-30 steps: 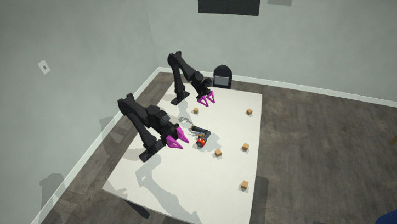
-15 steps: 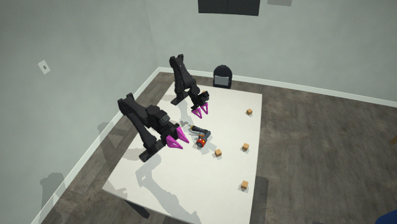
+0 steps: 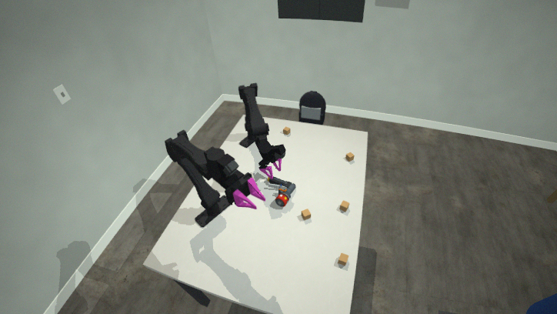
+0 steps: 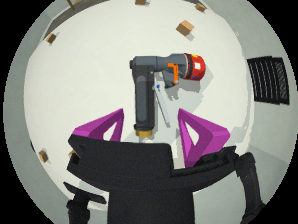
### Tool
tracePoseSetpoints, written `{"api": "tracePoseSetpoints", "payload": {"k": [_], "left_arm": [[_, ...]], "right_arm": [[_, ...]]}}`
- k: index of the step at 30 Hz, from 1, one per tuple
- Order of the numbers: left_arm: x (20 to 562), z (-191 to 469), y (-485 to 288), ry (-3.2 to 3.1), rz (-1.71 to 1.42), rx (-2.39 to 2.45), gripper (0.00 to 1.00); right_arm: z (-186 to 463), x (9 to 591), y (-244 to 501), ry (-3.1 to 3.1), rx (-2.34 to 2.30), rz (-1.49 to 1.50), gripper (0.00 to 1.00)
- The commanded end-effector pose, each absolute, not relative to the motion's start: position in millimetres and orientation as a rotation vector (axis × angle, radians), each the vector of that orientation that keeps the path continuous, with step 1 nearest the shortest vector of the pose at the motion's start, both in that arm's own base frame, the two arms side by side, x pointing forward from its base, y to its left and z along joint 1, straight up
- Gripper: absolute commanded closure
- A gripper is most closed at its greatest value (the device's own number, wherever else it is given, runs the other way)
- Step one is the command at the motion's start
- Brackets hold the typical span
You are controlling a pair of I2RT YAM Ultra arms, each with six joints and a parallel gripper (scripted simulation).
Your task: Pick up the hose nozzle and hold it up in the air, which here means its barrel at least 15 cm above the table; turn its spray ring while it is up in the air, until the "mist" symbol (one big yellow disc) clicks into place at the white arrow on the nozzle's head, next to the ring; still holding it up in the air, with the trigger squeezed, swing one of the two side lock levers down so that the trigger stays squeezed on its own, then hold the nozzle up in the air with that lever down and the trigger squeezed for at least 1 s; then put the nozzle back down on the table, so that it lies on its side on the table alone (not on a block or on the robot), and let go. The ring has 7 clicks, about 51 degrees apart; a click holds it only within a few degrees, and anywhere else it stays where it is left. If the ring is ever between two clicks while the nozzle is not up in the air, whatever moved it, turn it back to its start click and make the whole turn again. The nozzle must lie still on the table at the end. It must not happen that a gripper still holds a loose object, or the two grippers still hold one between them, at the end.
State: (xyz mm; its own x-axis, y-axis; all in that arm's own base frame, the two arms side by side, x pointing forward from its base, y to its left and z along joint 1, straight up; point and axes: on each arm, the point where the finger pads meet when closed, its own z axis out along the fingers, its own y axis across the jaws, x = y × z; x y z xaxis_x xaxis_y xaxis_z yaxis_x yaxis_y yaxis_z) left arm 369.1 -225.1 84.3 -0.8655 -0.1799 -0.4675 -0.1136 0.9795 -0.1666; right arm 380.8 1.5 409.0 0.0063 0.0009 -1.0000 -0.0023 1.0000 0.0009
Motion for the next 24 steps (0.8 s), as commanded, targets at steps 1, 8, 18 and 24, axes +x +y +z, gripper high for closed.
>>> {"api": "tracePoseSetpoints", "payload": {"k": [1, 8, 18, 24], "left_arm": [[370, 92, -232, 2.620, -0.157, -0.277, 0.23], [375, 103, -233, 2.589, -0.185, -0.276, 0.23], [364, 57, -228, 2.664, -0.120, -0.219, 0.23], [373, 64, -234, 2.638, -0.156, -0.221, 0.23]], "right_arm": [[435, 380, -1, 1.500, 0.007, -0.003, 0.62], [435, 380, -1, 1.500, 0.007, -0.003, 0.62], [435, 380, -1, 1.500, 0.007, -0.003, 0.62], [435, 380, -1, 1.500, 0.007, -0.003, 0.62]]}}
